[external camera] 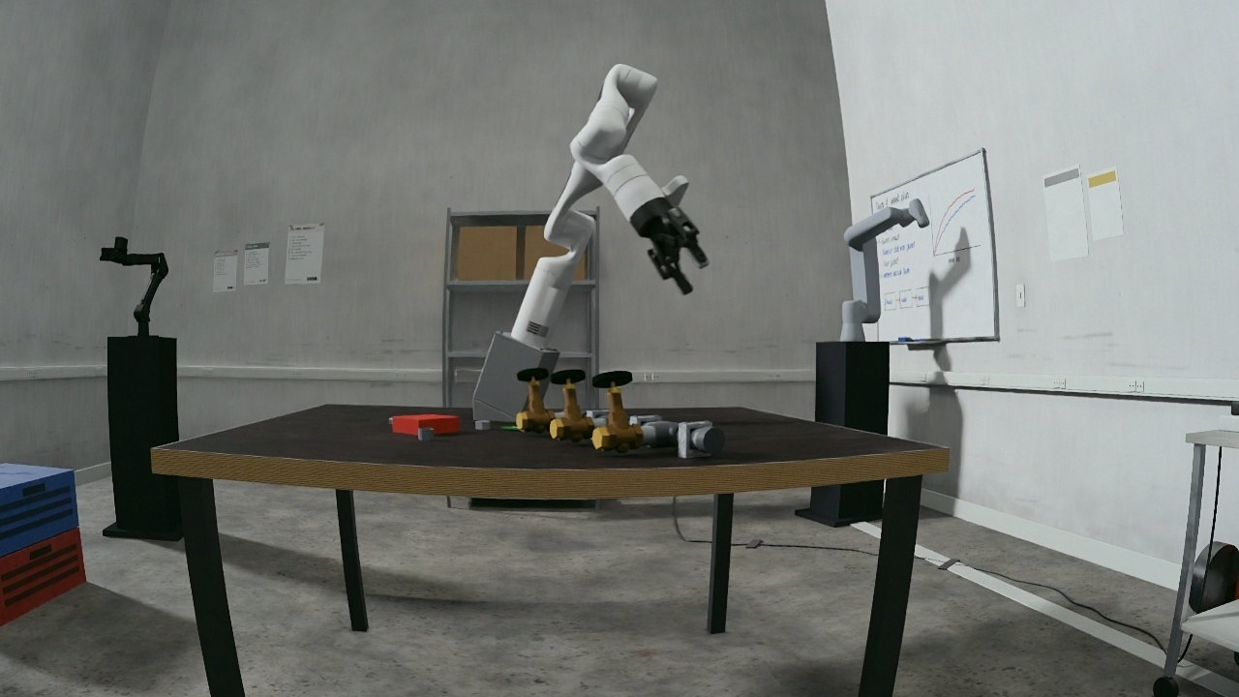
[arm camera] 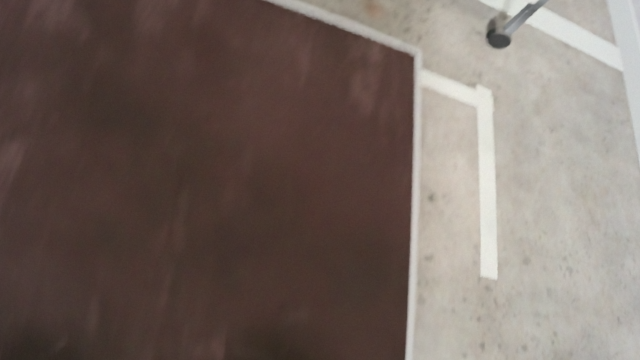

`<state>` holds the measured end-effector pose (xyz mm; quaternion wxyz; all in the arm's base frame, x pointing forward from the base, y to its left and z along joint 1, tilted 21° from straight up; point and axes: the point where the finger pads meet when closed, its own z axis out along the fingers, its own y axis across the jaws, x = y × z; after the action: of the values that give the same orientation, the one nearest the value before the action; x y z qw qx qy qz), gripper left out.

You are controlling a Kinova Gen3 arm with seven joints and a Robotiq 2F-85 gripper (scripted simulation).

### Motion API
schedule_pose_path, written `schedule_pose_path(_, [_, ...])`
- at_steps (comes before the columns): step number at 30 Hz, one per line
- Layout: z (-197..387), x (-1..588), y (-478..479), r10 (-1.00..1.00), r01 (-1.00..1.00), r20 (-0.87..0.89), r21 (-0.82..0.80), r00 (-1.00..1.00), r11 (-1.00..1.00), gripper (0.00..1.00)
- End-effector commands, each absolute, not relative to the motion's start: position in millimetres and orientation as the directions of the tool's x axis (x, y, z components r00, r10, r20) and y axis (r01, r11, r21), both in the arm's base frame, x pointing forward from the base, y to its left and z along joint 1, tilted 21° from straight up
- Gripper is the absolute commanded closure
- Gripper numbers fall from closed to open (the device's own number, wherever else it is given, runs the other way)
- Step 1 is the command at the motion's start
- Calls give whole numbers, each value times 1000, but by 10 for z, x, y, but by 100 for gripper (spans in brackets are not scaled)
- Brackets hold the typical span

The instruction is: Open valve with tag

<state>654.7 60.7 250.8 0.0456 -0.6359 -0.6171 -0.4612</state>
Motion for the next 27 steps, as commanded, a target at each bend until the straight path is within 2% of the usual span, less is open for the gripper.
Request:
schedule_pose_path(1, [2396, 6462, 473, 769, 816, 603, 542, -212, -200, 0])
schedule_pose_path(27, [1583, 5640, -284, 866, 768, 311, 629, -392, 122, 0])
